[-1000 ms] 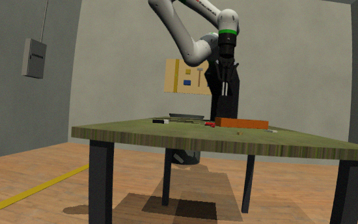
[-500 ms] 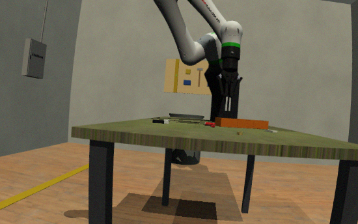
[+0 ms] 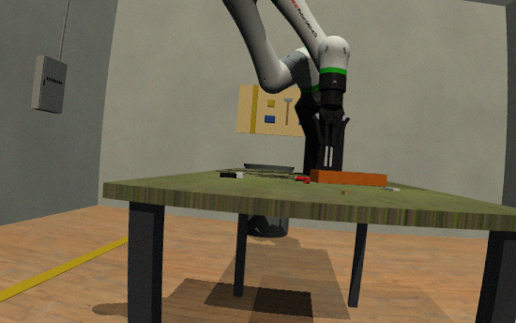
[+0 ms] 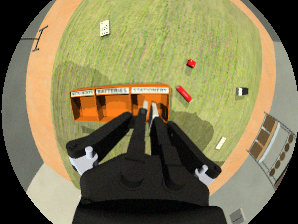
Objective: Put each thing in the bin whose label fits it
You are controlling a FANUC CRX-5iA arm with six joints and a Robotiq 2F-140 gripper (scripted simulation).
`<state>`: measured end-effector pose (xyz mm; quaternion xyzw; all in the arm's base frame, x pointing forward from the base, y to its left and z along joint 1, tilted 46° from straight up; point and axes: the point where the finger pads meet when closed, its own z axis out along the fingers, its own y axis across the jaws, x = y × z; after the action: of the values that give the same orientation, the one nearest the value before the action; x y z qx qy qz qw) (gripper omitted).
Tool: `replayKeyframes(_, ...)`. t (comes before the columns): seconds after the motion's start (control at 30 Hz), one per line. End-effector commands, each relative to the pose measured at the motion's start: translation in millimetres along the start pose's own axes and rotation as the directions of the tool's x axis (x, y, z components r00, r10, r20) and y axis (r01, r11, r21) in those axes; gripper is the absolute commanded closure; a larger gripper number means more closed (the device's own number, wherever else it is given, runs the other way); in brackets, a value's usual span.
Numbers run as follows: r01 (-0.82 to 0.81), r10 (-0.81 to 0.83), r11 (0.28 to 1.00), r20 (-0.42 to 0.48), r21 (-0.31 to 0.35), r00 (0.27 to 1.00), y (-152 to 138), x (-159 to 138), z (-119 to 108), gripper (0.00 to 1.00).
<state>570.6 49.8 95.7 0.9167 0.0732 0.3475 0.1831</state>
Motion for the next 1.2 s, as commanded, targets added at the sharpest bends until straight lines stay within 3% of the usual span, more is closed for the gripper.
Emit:
replayKeyframes(0.0,0.0,0.0,1.0,-0.004,0.0,1.0,-0.1,0.8,13.4,0.85)
replayKeyframes(0.37,0.0,0.0,1.0,-0.004,0.0,1.0,-0.1,0.9,36.4,0.85)
replayKeyframes(1.17,0.0,0.0,1.0,-0.004,0.0,1.0,-0.1,0.9,36.4,0.85)
